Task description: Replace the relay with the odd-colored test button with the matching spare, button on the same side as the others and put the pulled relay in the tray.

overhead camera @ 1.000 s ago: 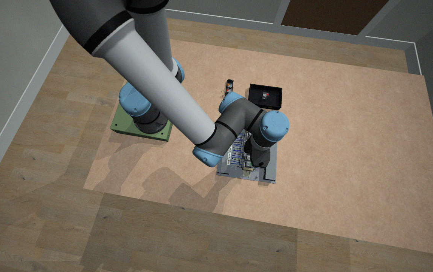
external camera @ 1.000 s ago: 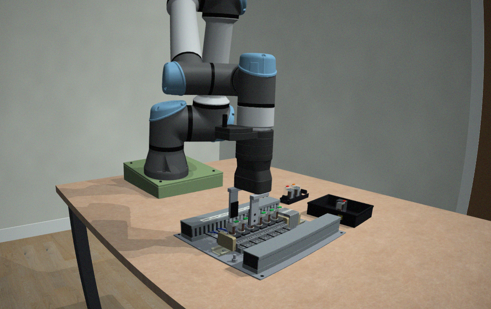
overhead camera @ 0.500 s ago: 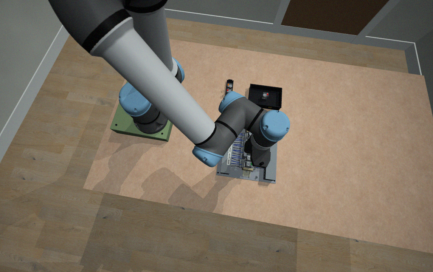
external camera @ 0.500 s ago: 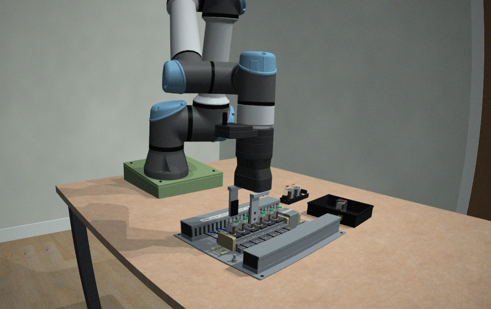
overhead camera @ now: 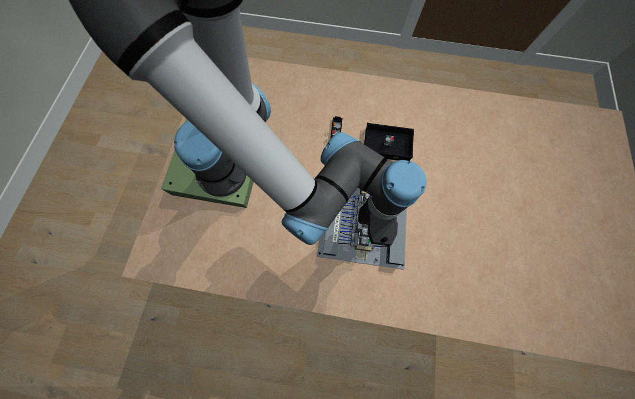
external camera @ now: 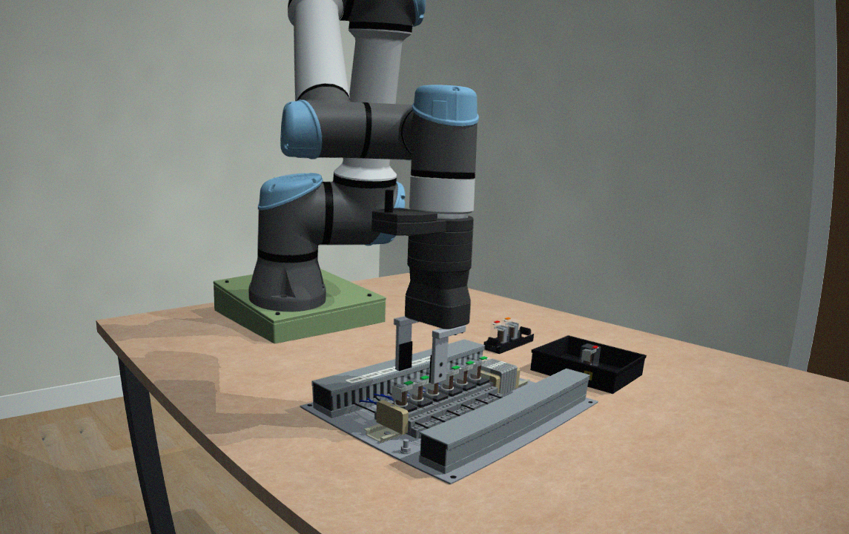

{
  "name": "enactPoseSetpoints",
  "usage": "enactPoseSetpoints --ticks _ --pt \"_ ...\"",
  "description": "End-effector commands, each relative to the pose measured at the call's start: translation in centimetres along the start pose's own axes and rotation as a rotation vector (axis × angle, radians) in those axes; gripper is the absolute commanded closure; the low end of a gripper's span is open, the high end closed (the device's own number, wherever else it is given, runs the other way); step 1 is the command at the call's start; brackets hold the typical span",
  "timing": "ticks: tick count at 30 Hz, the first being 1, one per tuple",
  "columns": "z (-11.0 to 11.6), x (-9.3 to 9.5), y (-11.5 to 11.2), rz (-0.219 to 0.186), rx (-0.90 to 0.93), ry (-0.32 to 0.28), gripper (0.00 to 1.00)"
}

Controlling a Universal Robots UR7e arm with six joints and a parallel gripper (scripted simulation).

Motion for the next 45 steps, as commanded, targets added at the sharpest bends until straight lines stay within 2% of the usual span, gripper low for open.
enactPoseSetpoints --ticks 1,9,14,45 --pt "0.0 -0.2 0.0 -0.001 0.000 0.001 0.00" --pt "0.0 -0.2 0.0 -0.001 0.000 0.001 0.00" --pt "0.0 -4.7 0.0 -0.001 0.000 0.001 0.00" --pt "0.0 -4.0 0.0 -0.001 0.000 0.001 0.00"
Point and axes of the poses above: the point where the finger pads meet when closed, its own x axis out along the fingers, its own y axis across the jaws, z = x × y, the point moved 4 cm from there along -x, back along the fingers, and after that the axes turned 7 degrees about -x, right-handed, at the moved point
